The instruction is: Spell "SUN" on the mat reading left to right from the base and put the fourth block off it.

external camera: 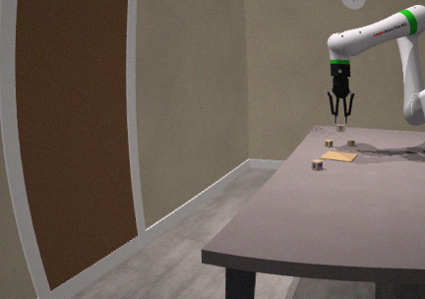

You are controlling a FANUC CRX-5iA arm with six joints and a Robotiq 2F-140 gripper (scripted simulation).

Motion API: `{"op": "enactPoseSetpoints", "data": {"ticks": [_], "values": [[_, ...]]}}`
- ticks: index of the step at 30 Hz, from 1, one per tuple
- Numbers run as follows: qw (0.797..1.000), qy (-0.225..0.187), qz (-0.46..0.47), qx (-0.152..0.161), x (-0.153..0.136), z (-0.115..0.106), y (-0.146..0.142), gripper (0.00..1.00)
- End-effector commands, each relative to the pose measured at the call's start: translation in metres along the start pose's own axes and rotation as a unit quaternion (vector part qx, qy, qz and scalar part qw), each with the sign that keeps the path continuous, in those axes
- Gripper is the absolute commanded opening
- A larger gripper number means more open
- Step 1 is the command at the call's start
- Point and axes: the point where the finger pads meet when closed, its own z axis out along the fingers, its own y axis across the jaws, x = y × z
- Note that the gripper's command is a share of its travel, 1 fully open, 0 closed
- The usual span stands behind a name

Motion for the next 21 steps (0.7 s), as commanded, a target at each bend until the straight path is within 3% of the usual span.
{"op": "enactPoseSetpoints", "data": {"ticks": [1, 13, 21], "values": [[1.000, 0.000, 0.000, 0.000, 0.000, 0.009, 0.000, 0.16], [1.000, 0.000, 0.000, 0.000, 0.000, 0.065, -0.001, 0.16], [1.000, 0.000, 0.000, 0.000, 0.000, 0.079, -0.001, 0.16]]}}
